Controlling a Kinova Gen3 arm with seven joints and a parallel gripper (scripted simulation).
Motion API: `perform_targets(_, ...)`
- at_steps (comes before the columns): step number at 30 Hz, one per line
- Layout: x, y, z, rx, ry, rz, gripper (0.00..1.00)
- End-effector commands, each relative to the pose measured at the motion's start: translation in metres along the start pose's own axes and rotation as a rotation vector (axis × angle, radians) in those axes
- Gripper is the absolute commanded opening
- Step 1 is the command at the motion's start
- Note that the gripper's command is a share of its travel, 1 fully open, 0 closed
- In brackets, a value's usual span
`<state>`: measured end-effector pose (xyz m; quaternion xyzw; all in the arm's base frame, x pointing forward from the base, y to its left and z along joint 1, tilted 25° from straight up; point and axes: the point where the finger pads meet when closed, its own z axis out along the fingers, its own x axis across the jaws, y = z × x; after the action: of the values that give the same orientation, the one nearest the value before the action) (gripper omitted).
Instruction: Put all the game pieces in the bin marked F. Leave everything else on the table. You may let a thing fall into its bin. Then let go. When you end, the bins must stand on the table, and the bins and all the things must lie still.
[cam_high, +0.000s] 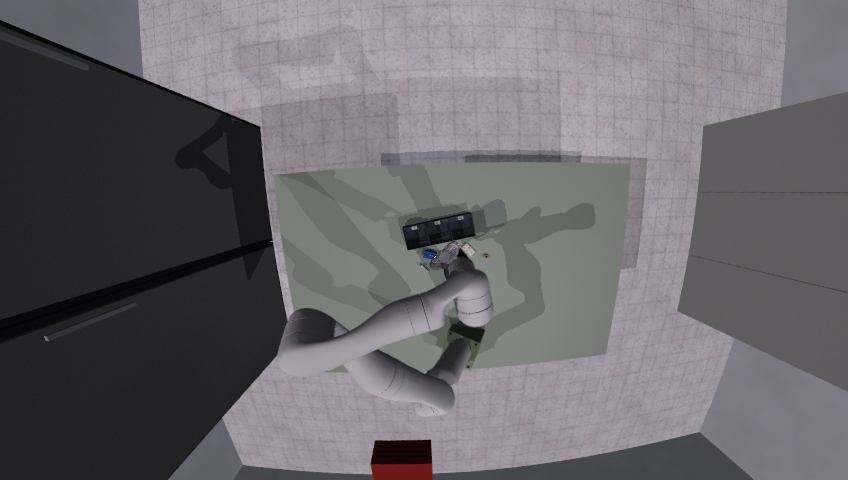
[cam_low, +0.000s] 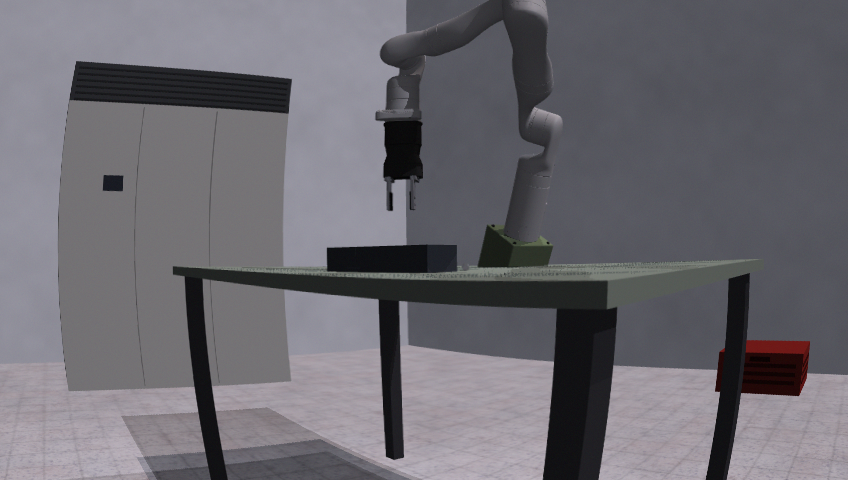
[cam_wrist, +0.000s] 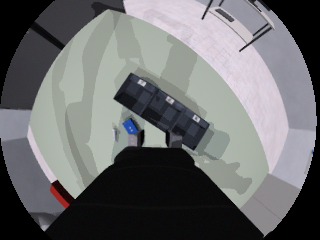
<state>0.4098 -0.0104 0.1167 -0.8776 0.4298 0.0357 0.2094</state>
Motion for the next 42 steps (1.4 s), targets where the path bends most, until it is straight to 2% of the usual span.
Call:
perform_targets(1,0.019,0.029,0.007,0.020,0.002,-0.049,0.79)
perform_targets(7,0.040,0.065,0.034,0.020,0.002,-0.049,0.79)
perform_targets(9,0.040,0.065,0.034,0.020,0.002,-0.049,0.79)
perform_targets(12,0.051,0.084,0.048,0.020,0.002,-0.049,0.79)
perform_targets(15,0.055,0.091,0.049,0.020,0.002,-0.049,0.79)
perform_targets(42,0.052,0.085,0.048,0.020,0.002,-0.049,0.79)
